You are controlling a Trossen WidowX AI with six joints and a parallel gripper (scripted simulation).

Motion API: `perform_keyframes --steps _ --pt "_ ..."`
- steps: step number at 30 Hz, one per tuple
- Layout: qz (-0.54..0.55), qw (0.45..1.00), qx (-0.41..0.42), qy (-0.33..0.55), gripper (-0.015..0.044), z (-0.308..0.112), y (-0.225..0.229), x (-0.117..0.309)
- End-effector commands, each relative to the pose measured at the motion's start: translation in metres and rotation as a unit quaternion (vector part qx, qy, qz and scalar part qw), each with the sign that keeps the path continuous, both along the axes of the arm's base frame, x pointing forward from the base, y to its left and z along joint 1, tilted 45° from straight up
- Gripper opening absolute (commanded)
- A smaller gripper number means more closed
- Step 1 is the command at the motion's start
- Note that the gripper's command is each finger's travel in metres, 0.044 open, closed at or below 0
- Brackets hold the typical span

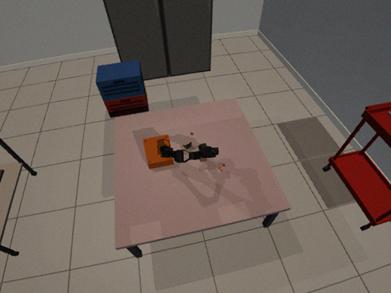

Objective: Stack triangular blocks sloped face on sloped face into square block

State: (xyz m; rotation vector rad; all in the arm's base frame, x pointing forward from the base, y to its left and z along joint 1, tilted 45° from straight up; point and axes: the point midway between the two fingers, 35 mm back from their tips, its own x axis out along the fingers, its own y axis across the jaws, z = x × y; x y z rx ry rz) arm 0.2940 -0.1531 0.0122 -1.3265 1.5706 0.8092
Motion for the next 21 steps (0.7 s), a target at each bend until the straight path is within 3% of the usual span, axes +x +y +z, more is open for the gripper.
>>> perform_keyframes --steps 1,16,21 --pt "0.004 0.999 0.041 -0.010 0.0000 0.005 -0.003 -0.001" --pt "0.018 0.972 0.228 -0.049 0.0000 0.021 -0.024 -0.007" --pt "0.015 0.979 0.199 -0.043 0.0131 0.019 -0.022 -0.006"
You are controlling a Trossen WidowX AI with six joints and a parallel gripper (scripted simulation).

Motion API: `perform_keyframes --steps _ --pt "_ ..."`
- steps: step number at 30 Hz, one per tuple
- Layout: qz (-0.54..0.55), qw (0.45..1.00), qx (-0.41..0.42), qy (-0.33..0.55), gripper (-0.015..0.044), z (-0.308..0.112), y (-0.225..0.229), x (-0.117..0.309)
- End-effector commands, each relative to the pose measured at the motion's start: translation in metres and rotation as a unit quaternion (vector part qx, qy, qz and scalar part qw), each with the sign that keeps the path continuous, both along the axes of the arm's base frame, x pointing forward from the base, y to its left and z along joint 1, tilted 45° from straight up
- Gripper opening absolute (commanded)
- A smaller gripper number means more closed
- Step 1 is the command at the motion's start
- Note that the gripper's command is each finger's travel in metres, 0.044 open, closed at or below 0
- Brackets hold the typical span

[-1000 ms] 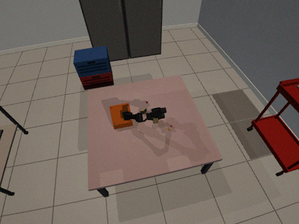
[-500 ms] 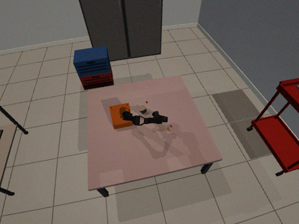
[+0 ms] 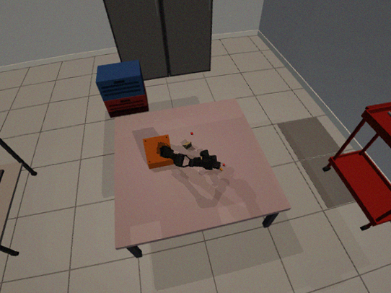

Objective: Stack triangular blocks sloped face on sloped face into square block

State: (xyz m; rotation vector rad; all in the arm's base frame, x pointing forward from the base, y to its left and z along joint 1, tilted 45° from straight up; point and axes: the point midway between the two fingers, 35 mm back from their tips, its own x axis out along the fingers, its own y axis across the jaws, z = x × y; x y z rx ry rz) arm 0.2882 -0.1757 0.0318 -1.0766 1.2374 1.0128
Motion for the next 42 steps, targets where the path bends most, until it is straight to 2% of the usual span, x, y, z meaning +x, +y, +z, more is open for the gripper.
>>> perform_keyframes --steps 1,12,22,29,33,34,38,42 --pt "-0.001 1.000 -0.002 0.001 0.0157 0.000 0.000 0.000" --pt "-0.001 1.000 -0.002 0.001 0.0440 0.000 0.000 0.000" --pt "0.000 1.000 -0.002 0.001 0.0440 0.002 0.002 0.001" --pt "0.002 1.000 0.001 0.000 0.0440 0.068 0.070 0.011" --pt "0.009 1.000 -0.006 -0.005 0.0440 0.068 0.070 0.015" --pt "-0.002 1.000 -0.017 0.017 0.0440 0.062 0.070 0.012" --pt "-0.072 0.974 -0.138 0.168 0.0440 0.026 0.070 -0.009" --pt "-0.096 0.910 -0.316 0.251 0.0440 0.009 0.066 -0.020"
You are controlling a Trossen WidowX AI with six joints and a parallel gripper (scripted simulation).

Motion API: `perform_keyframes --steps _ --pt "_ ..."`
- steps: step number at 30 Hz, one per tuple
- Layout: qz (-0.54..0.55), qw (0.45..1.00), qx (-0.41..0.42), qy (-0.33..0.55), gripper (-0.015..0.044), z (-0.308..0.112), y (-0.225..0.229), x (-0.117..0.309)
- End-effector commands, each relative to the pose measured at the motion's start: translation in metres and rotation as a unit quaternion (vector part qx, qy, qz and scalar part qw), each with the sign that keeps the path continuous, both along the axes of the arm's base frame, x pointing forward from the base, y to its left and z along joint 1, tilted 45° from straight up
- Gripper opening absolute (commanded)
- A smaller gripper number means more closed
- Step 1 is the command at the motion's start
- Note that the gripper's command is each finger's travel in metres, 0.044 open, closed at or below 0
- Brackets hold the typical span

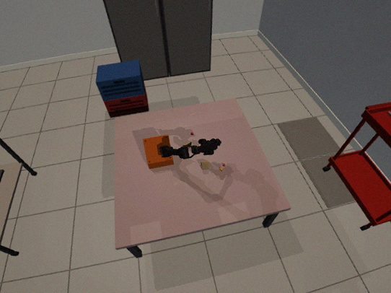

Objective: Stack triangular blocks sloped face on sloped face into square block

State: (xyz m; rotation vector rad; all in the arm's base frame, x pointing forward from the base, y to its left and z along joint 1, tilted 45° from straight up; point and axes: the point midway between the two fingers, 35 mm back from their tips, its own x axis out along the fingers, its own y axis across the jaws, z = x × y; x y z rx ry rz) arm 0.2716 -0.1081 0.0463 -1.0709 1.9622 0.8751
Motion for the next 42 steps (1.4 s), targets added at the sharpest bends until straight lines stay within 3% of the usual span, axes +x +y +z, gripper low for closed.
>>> perform_keyframes --steps 1,6,8,16,34,42 --pt "0.018 0.988 -0.144 0.060 0.0440 -0.008 -0.002 -0.002" --pt "0.129 0.920 -0.364 0.065 0.0440 -0.015 0.006 0.022" --pt "0.171 0.896 -0.407 0.049 0.0440 -0.019 0.013 0.033" --pt "0.176 0.894 -0.410 0.044 0.0440 -0.021 0.011 0.034" --pt "0.150 0.893 -0.424 0.009 0.0440 -0.038 -0.077 0.019" --pt "0.145 0.891 -0.430 0.010 0.0440 -0.036 -0.084 0.015"
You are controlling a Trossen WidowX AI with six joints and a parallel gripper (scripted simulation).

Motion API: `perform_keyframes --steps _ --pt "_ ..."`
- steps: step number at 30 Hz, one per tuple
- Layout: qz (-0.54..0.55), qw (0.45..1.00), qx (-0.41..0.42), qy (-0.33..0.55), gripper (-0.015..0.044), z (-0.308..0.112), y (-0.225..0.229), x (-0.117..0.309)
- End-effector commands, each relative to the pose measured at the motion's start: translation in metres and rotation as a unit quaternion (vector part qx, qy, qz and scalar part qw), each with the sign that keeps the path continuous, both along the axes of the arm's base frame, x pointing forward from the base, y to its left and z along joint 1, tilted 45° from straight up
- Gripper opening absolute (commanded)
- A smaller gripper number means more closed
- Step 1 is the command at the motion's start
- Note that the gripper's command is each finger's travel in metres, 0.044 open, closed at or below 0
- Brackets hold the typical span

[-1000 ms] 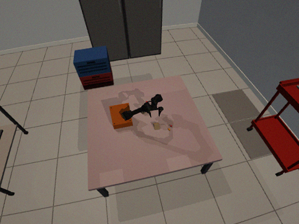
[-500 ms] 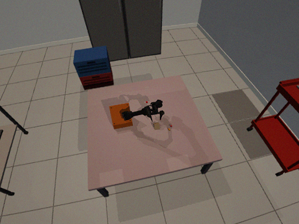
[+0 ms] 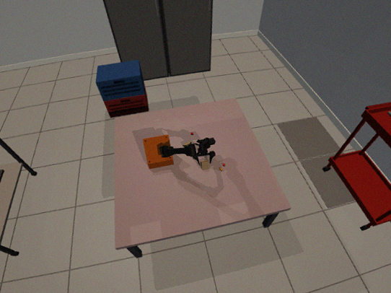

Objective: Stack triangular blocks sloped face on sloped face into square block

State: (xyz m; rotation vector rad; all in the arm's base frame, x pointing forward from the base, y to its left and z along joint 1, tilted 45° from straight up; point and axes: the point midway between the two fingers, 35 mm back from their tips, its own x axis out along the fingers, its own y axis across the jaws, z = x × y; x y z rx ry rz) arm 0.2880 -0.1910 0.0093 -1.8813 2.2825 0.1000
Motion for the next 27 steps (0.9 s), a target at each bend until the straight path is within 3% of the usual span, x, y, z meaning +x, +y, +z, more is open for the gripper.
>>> perform_keyframes --steps 1,4,10,17,26,27 --pt "0.000 1.000 -0.003 0.002 0.0440 0.001 -0.001 -0.001" --pt "0.000 1.000 -0.003 0.002 0.0440 0.001 -0.001 -0.001" --pt "0.000 1.000 -0.001 0.000 0.0282 0.000 0.000 -0.001" --pt "0.000 1.000 -0.001 0.000 0.0236 0.000 0.000 -0.001" --pt "0.004 1.000 0.006 -0.002 0.0000 0.007 0.011 0.003" --pt "0.004 1.000 0.008 -0.002 0.0000 0.009 0.014 0.003"
